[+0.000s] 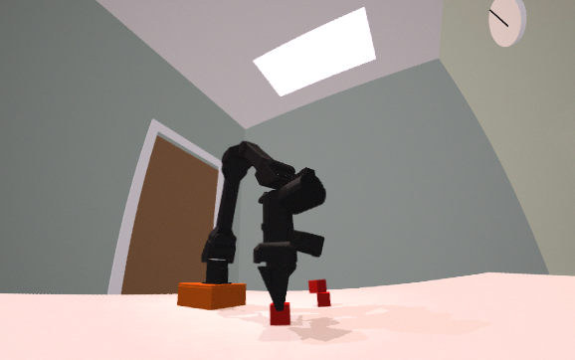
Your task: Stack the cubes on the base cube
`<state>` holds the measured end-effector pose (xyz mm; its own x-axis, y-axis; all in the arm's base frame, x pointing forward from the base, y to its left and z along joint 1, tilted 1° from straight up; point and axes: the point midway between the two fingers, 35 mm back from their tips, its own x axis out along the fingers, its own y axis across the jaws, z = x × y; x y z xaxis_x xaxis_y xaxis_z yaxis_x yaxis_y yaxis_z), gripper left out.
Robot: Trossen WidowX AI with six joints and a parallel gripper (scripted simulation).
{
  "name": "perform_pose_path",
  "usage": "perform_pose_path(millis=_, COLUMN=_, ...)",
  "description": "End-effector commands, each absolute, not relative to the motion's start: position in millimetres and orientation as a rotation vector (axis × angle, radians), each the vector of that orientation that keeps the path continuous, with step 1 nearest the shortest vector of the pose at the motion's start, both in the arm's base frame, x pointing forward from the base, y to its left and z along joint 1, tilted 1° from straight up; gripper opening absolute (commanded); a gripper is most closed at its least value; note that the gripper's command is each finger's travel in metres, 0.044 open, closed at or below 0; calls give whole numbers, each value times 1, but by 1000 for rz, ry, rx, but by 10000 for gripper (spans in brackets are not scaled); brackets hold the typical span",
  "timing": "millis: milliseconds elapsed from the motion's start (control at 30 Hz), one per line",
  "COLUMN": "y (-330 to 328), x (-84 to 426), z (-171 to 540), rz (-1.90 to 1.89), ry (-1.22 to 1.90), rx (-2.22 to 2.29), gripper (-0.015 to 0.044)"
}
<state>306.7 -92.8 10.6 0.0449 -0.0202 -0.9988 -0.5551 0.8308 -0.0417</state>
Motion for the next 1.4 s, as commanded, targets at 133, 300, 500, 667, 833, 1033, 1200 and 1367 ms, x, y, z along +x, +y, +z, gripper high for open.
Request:
perform_pose_path(millis=133, y=-92, x=305, z=2, rz=439, ry=1488, rx=-484, gripper=239)
perform_pose_path(millis=300, y=-92, x=305, z=2, rz=439, ry=1488, rx=-484, gripper=108)
perform_pose_path(millis=500, y=-92, x=308, z=4, rz=425, ry=1474, rx=-477, gripper=105)
perform_pose_path(millis=667, y=-93, x=312, z=13, rz=406, ry=1453, rx=-465, gripper=105)
perform_pose_path(millis=833, y=-93, x=313, z=24, rz=409, ry=1457, rx=-467, gripper=105)
perform_pose_path(millis=1033, y=-93, x=313, z=36, rz=413, ry=1461, rx=-470, gripper=105)
perform_pose_path(millis=1200, y=-93, x=312, z=47, rz=417, ry=1465, rx=-472, gripper=105)
perform_pose_path(millis=1367, y=-93, x=312, z=58, rz=420, ry=1469, rx=-474, gripper=105)
